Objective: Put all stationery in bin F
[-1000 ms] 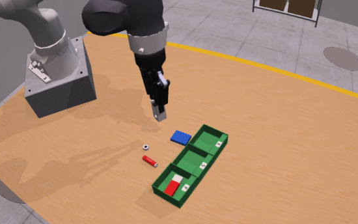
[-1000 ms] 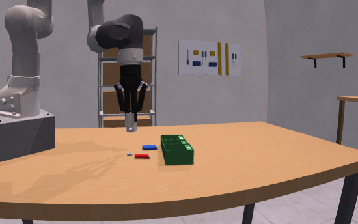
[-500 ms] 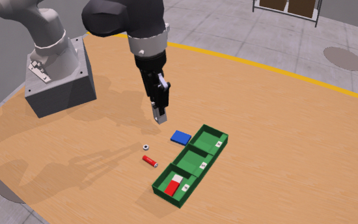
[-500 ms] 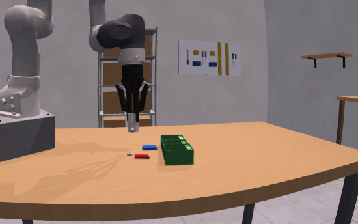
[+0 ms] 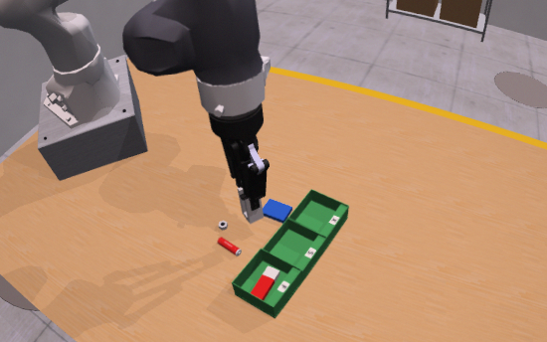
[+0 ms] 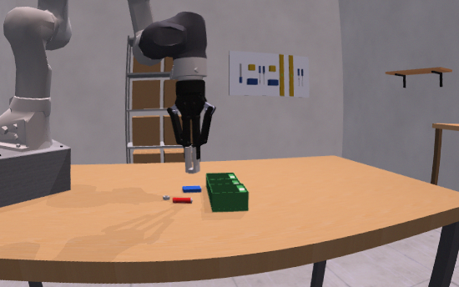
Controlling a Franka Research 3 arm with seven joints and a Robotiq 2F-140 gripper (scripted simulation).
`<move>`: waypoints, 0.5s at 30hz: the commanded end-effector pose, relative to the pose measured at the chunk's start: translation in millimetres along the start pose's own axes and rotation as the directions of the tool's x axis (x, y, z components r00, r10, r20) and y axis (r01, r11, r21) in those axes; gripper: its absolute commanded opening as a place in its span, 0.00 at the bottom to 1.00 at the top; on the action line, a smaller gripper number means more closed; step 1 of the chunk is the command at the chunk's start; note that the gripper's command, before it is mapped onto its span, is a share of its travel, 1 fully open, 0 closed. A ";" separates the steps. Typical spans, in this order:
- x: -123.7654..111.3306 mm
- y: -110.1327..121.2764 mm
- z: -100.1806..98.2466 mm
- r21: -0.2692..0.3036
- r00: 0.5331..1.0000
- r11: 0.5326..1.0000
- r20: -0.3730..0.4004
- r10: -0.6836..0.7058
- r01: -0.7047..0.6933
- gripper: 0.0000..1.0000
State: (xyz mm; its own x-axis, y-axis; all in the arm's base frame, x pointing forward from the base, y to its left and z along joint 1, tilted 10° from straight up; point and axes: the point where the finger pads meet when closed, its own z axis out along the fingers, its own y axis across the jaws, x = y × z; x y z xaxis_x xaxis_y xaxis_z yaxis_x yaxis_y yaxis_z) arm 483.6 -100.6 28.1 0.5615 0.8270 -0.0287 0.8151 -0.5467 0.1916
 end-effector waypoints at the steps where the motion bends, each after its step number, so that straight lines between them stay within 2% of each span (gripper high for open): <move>1: -8.4 13.5 2.3 0.027 0.998 0.997 -0.003 -0.067 0.067 0.06; 3: -12.4 24.8 2.6 0.027 0.998 0.997 -0.003 -0.067 0.067 0.06; 15: -12.6 25.6 2.7 0.027 0.998 0.997 -0.003 -0.067 0.067 0.06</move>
State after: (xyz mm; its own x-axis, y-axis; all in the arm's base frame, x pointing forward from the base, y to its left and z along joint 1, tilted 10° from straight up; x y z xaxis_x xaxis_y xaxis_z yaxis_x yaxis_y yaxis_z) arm 499.1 -124.8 31.6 0.5384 0.8420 -0.0331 0.8326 -0.5255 0.1750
